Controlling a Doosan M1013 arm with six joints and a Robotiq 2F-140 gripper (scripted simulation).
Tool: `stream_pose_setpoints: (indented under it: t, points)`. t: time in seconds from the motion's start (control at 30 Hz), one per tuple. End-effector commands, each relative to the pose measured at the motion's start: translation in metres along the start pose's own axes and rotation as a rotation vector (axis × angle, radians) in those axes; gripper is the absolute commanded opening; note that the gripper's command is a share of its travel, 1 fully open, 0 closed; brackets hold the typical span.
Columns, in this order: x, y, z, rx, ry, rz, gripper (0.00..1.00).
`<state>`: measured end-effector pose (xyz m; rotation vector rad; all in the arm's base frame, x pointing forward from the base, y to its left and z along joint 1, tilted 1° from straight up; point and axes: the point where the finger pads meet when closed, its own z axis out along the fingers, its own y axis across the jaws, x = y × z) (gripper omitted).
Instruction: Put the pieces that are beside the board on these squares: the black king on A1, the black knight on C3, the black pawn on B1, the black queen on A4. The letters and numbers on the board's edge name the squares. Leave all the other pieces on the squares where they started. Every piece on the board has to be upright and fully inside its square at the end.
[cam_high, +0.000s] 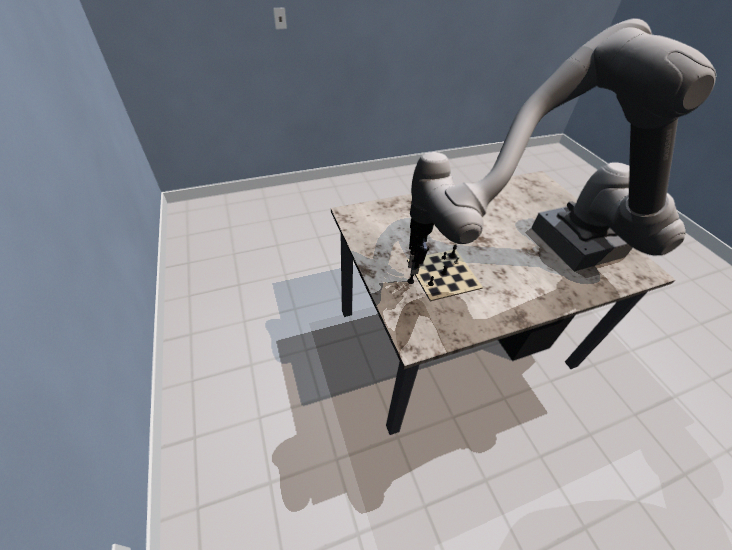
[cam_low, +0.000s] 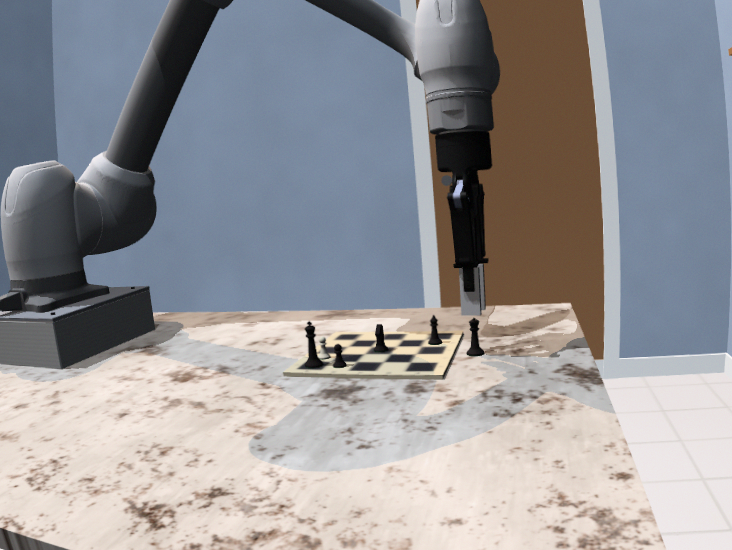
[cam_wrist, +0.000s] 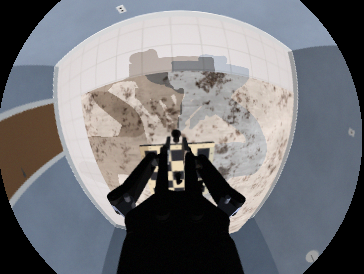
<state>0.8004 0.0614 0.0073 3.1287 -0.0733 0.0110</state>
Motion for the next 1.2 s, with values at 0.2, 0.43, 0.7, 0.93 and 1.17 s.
stream_pose_setpoints:
  t: [0.2,0.43,0.7,0.93,1.17]
  points:
    - [0.0,0.0,0.0,0.0,0.0,0.0,0.25]
    - [0.0,0.0,0.006,0.0,0.0,0.0,0.25]
    - [0.0,0.0,0.02,0.0,0.0,0.0,0.25]
    - [0.0,0.0,0.035,0.0,0.0,0.0,0.25]
    - [0.0,0.0,0.039,0.0,0.0,0.0,0.25]
